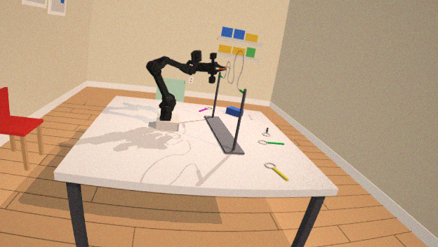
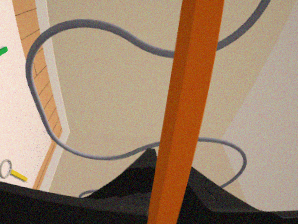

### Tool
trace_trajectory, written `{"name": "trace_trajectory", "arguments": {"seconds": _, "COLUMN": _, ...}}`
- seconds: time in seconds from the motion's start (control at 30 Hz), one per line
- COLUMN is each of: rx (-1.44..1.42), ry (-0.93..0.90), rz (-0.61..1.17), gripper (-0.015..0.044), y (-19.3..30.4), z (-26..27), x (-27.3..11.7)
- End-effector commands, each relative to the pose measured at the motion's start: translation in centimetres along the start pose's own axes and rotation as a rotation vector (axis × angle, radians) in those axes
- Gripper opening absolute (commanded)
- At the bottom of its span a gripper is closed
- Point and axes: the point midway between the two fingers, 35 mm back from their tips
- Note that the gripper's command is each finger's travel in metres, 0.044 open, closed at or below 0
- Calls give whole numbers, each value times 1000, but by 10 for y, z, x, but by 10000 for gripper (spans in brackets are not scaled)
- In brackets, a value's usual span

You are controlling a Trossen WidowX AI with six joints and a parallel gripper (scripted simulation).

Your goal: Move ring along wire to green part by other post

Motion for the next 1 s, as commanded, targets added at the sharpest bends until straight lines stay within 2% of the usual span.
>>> {"name": "trace_trajectory", "arguments": {"seconds": 0.0, "rx": -79, "ry": 48, "rz": -1, "gripper": -150, "y": 2, "z": -6, "x": 1}}
{"name": "trace_trajectory", "arguments": {"seconds": 0.5, "rx": -275, "ry": 160, "rz": -6, "gripper": -150, "y": 4, "z": -15, "x": 2}}
{"name": "trace_trajectory", "arguments": {"seconds": 0.97, "rx": -198, "ry": 116, "rz": -1, "gripper": -150, "y": 7, "z": 7, "x": 3}}
Point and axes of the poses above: the point midway between the two fingers, 35 mm back from their tips, its own x axis out along the fingers, its own z axis across the jaws, y = z × x, and after that the axes turned 9 degrees about -x, right-handed
